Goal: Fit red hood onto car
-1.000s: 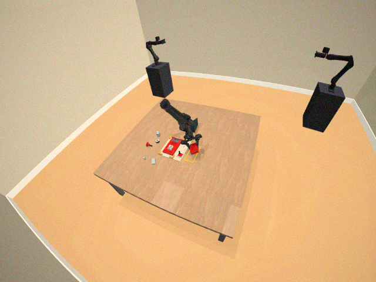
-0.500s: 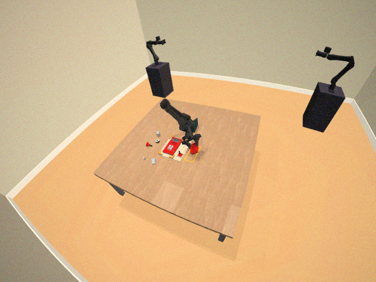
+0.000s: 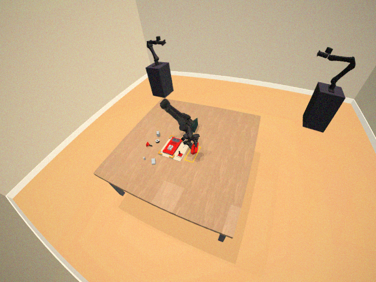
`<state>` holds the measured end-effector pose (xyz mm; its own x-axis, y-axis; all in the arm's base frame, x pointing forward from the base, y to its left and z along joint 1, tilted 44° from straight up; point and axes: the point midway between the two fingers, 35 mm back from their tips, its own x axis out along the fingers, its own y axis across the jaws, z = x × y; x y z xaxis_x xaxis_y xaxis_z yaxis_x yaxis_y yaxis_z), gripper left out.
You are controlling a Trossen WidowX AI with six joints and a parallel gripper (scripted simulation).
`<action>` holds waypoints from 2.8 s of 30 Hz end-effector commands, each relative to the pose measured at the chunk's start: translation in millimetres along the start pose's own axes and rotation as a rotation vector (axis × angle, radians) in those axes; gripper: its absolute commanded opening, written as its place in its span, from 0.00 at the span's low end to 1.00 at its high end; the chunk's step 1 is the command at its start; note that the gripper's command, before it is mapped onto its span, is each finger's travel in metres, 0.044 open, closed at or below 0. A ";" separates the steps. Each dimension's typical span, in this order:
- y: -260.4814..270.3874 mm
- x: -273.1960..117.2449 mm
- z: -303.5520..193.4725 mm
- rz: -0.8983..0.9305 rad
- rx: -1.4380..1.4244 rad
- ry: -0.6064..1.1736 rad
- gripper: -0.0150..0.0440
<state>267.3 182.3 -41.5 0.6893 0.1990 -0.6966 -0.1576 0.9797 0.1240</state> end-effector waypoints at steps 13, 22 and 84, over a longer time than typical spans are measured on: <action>-1.0 0.3 -0.2 0.001 0.340 -0.003 0.25; -4.3 1.3 -2.0 0.002 0.616 -0.002 0.25; -15.3 -16.1 -6.2 -0.008 1.583 0.001 1.00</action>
<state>259.3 161.3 -45.6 0.6862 0.1967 -0.7003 0.7034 0.0658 0.7078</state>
